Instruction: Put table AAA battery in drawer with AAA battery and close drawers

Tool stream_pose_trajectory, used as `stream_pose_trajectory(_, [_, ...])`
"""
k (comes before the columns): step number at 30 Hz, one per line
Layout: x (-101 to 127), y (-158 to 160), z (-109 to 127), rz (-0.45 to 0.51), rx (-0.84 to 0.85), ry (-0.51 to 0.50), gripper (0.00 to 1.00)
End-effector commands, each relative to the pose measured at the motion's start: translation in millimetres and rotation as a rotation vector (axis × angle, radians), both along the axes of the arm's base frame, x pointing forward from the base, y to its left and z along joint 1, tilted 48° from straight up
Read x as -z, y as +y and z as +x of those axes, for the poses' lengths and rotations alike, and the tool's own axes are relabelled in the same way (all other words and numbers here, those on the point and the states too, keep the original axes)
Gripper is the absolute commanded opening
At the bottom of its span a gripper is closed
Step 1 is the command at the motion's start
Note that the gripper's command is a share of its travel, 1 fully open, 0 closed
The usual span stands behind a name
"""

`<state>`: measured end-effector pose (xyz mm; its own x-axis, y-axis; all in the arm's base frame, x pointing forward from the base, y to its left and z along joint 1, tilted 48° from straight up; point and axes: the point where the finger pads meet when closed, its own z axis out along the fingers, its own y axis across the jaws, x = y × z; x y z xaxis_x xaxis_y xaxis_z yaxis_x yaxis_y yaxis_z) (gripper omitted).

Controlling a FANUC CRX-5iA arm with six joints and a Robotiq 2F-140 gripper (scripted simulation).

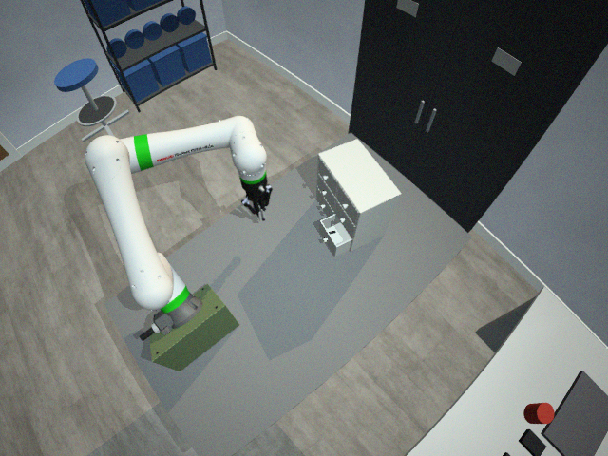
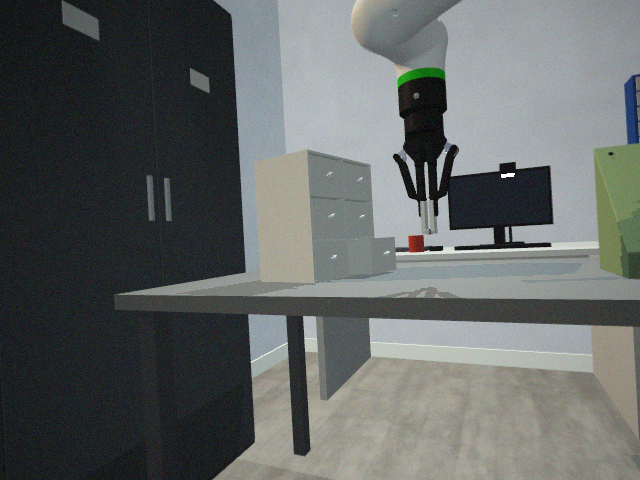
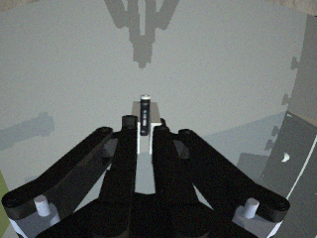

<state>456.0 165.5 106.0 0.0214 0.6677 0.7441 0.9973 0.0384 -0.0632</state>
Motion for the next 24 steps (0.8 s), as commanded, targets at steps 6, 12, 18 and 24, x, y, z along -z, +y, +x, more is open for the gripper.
stream_pose_trajectory(6, [59.9, -54.6, 22.0, -0.042, 0.335, 0.367, 0.03])
stream_pose_trajectory(12, [98.8, -89.1, 28.4, -0.065, 0.543, 0.599, 0.03])
stream_pose_trajectory(18, [134.3, -119.5, 29.3, -0.085, 0.753, 0.833, 0.03])
stream_pose_trajectory(24, [168.2, -147.2, 26.0, -0.105, 0.967, 1.076, 0.03])
